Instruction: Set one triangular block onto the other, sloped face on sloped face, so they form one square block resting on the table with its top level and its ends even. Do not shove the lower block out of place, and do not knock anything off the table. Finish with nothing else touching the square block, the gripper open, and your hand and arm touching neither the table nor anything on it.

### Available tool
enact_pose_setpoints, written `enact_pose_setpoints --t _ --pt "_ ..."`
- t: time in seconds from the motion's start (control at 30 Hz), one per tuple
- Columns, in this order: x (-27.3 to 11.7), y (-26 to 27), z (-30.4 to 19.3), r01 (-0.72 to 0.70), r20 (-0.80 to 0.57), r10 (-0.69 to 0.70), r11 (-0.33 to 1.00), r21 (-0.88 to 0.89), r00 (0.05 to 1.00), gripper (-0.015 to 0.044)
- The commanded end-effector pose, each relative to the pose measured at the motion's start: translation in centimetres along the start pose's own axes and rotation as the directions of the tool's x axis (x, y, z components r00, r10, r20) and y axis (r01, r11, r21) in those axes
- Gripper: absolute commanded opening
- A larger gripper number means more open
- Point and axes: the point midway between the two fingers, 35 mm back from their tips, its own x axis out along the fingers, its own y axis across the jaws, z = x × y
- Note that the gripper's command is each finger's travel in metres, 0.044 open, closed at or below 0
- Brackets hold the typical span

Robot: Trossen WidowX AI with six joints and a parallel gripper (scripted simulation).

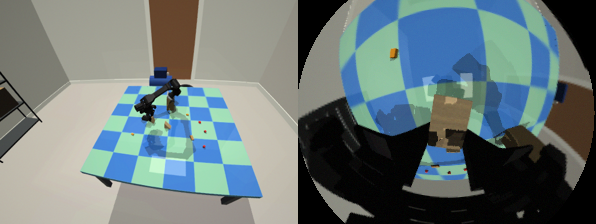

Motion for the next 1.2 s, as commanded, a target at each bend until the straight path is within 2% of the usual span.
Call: enact_pose_setpoints --t 0.0,0.27,0.5,1.17 --pt "-0.5 0.3 -0.4 0.000 0.112 0.005 0.999 -0.044 0.994 0.0000" --pt "-1.1 0.9 -0.9 -0.008 0.302 0.043 0.993 -0.116 0.952 0.0000" --pt "-1.2 0.9 -1.3 -0.009 0.307 0.045 0.993 -0.117 0.951 0.0000" --pt "-2.7 0.1 -10.7 -0.007 0.315 0.045 0.993 -0.121 0.948 0.0000"
